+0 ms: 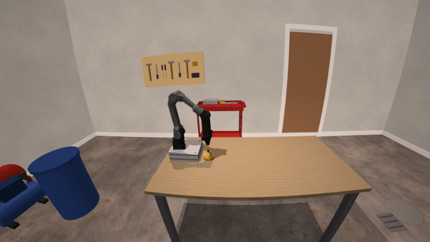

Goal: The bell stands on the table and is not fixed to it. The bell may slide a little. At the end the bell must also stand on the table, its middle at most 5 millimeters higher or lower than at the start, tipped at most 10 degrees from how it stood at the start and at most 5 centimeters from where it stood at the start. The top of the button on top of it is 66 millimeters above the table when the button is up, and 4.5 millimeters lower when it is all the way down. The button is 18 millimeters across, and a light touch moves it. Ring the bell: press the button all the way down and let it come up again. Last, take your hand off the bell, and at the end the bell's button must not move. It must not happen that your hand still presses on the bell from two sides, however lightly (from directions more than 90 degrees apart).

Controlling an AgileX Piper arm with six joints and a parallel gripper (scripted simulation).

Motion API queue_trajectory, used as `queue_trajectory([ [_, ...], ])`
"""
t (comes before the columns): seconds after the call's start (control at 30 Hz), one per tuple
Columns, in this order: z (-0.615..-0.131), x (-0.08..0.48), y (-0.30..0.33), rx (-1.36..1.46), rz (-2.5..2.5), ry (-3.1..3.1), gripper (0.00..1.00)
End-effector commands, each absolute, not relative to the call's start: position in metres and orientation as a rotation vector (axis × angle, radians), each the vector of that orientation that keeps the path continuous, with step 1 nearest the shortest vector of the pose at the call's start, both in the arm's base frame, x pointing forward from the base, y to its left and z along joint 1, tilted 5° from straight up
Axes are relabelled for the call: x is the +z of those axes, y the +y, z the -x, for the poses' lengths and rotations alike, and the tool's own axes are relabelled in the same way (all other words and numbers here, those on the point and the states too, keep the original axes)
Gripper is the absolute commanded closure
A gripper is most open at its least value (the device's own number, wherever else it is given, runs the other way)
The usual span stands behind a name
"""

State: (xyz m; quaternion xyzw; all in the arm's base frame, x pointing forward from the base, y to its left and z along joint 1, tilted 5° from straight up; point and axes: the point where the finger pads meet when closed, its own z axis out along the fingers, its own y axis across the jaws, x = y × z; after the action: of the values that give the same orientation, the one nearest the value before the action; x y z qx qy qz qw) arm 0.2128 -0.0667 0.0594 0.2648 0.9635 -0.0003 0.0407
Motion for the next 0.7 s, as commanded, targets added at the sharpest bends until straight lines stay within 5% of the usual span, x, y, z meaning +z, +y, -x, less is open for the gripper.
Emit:
queue_trajectory([
  [0.0, -0.213, 0.055, -0.067, -0.002, -0.809, 2.956, 1.00],
  [0.67, -0.215, 0.025, -0.068, -0.001, -0.810, 2.956, 1.00],
])
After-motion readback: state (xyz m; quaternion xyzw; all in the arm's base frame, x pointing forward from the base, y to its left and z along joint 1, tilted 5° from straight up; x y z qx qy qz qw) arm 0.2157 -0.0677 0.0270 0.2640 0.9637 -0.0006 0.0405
